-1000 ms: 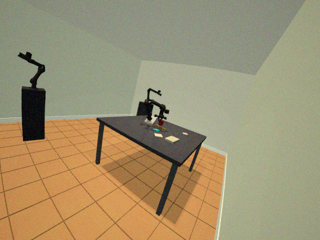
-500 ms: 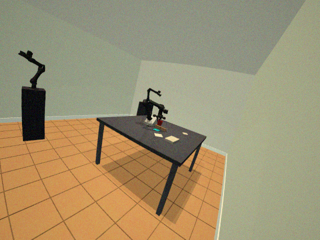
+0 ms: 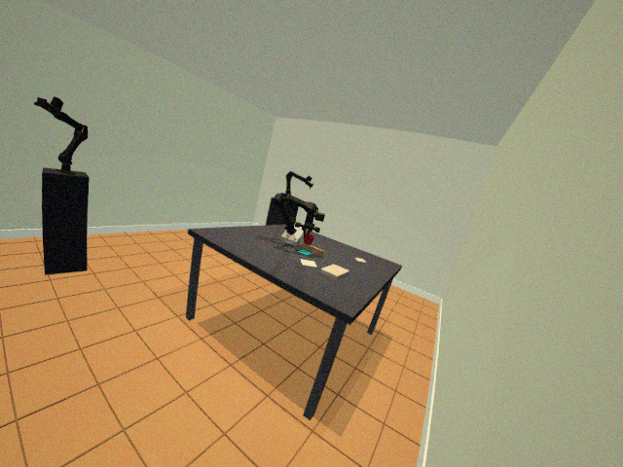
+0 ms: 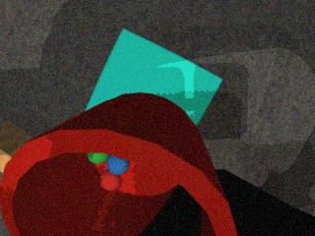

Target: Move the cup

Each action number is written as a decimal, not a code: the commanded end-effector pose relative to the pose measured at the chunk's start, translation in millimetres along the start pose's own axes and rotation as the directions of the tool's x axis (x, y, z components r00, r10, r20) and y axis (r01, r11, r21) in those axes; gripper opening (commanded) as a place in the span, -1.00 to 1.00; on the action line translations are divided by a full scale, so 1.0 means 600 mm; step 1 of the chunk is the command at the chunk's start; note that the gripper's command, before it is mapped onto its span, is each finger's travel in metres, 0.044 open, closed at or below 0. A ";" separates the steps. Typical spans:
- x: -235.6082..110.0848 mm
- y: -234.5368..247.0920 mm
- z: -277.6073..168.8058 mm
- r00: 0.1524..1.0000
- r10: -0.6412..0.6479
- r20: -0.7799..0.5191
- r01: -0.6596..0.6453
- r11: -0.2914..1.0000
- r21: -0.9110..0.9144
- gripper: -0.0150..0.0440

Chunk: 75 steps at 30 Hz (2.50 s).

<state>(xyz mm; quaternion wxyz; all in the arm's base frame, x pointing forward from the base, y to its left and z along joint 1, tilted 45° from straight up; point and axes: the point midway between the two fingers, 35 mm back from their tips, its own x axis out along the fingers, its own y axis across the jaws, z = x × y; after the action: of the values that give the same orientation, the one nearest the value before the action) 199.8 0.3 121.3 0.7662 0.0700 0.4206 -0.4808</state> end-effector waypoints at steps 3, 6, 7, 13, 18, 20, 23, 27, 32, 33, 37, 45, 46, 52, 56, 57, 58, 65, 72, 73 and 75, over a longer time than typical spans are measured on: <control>0.000 -0.008 0.011 1.000 0.004 0.004 -0.004 1.000 -0.002 -0.49; 0.004 -0.008 0.011 1.000 0.005 0.004 -0.005 1.000 -0.002 -0.49; 0.006 -0.008 0.011 1.000 0.005 0.004 -0.005 1.000 -0.002 -0.49; 0.017 -0.007 0.011 1.000 0.005 0.004 -0.005 1.000 -0.002 -0.49; 0.027 -0.007 0.011 1.000 0.005 0.004 -0.005 1.000 -0.002 -0.49; 0.030 -0.006 0.011 1.000 0.006 0.003 -0.006 1.000 -0.002 -0.49; 0.036 -0.006 0.011 1.000 0.006 0.003 -0.006 1.000 -0.002 -0.49; 0.043 -0.006 0.011 1.000 0.006 0.003 -0.006 1.000 -0.002 -0.49; 0.052 -0.006 0.011 1.000 0.006 0.003 -0.006 1.000 -0.001 -0.49; 0.054 -0.006 0.011 1.000 0.006 0.003 -0.006 1.000 -0.001 -0.49; 0.061 -0.006 0.011 1.000 0.006 0.004 -0.006 1.000 -0.001 -0.49; 0.075 -0.006 0.012 1.000 0.006 0.004 -0.006 1.000 -0.001 -0.49; 0.077 -0.006 0.012 1.000 0.006 0.004 -0.006 1.000 -0.001 -0.49; 0.087 -0.007 0.012 1.000 0.006 0.005 -0.006 1.000 -0.001 -0.49; 0.094 -0.007 0.012 1.000 0.005 0.006 -0.005 1.000 -0.001 -0.49; 0.096 -0.007 0.012 1.000 0.005 0.006 -0.005 1.000 -0.001 -0.49; 0.098 -0.008 0.013 1.000 0.005 0.006 -0.005 1.000 -0.001 -0.49; 0.108 -0.009 0.013 1.000 0.004 0.008 -0.004 1.000 -0.001 -0.49; 0.104 -0.008 0.012 1.000 0.004 0.003 -0.004 1.000 0.004 -0.49; 0.104 -0.008 0.012 1.000 0.004 0.003 -0.004 1.000 0.004 -0.49; 0.104 -0.008 0.012 1.000 0.004 0.003 -0.004 1.000 0.004 -0.49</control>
<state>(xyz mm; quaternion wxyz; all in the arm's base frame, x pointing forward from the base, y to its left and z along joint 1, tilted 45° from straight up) 211.6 -48.5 82.7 0.7679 0.0708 0.4186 -0.4797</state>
